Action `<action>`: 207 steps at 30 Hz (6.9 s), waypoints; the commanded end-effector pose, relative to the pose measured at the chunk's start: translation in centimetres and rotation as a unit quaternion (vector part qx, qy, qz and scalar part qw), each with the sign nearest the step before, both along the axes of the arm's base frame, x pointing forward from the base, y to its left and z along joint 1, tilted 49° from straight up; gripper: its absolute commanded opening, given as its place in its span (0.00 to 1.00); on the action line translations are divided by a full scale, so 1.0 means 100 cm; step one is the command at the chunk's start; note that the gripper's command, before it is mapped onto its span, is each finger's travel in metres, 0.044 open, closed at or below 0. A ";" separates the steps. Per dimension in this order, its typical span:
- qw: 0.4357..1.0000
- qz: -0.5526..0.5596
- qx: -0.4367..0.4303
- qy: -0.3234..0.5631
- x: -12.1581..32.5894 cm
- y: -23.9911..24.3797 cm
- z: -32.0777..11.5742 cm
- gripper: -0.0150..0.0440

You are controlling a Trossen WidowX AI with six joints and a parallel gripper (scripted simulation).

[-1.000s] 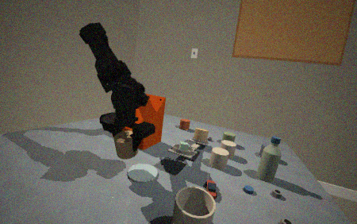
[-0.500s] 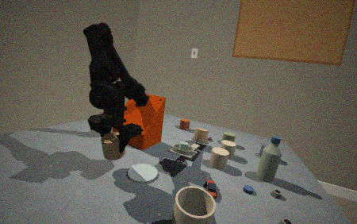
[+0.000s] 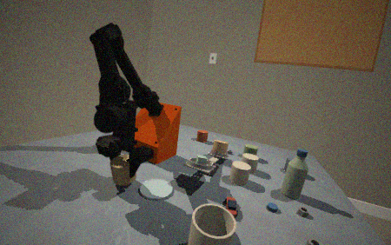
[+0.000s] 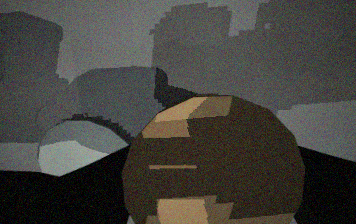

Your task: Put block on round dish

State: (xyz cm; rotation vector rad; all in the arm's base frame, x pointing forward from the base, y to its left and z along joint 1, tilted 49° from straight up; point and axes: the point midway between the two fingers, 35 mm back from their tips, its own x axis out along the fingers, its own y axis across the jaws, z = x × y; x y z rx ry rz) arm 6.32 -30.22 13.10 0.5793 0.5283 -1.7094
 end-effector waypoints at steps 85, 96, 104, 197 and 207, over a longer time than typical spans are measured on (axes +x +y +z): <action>0.966 0.169 0.056 0.188 0.220 0.112 -0.080 0.69; 0.966 0.169 0.056 0.188 0.217 0.098 -0.091 0.69; 0.966 0.168 0.055 0.188 0.215 0.091 -0.098 0.69; 0.966 0.168 0.052 0.192 0.100 -0.008 -0.048 0.25; 0.966 0.164 0.049 0.191 0.099 -0.011 -0.047 0.48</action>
